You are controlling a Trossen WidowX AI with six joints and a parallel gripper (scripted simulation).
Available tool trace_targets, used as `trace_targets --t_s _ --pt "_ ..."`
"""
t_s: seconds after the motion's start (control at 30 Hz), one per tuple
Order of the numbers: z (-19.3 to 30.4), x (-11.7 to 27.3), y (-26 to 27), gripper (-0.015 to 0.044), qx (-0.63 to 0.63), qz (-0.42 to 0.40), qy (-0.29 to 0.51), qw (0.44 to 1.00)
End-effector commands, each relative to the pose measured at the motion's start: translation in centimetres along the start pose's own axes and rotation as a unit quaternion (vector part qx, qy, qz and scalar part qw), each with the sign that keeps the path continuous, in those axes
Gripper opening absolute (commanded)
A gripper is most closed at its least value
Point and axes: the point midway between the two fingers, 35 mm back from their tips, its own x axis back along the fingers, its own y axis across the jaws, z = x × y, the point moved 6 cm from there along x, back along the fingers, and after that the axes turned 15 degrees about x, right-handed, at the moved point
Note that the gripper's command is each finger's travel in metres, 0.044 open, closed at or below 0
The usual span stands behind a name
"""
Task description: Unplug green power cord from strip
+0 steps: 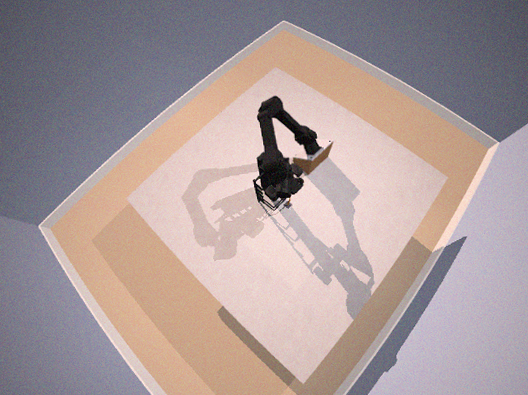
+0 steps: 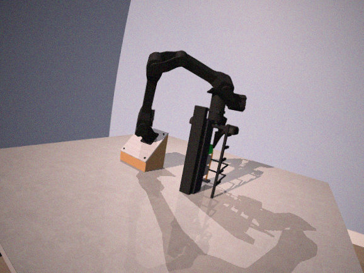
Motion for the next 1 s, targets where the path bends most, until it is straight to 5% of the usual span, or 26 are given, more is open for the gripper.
trace_targets --t_s 0.0,0.07,0.33,0.97 --pt "0.0 0.1 0.0 0.0107 0.000 0.000 0.000 1.000" --pt "0.0 0.1 0.0 0.0055 0.000 0.000 0.000 1.000" --pt "0.0 0.1 0.0 0.0002 0.000 0.000 0.000 1.000" --pt "-2.5 0.2 -0.9 0.0000 0.001 0.002 -0.001 1.000"
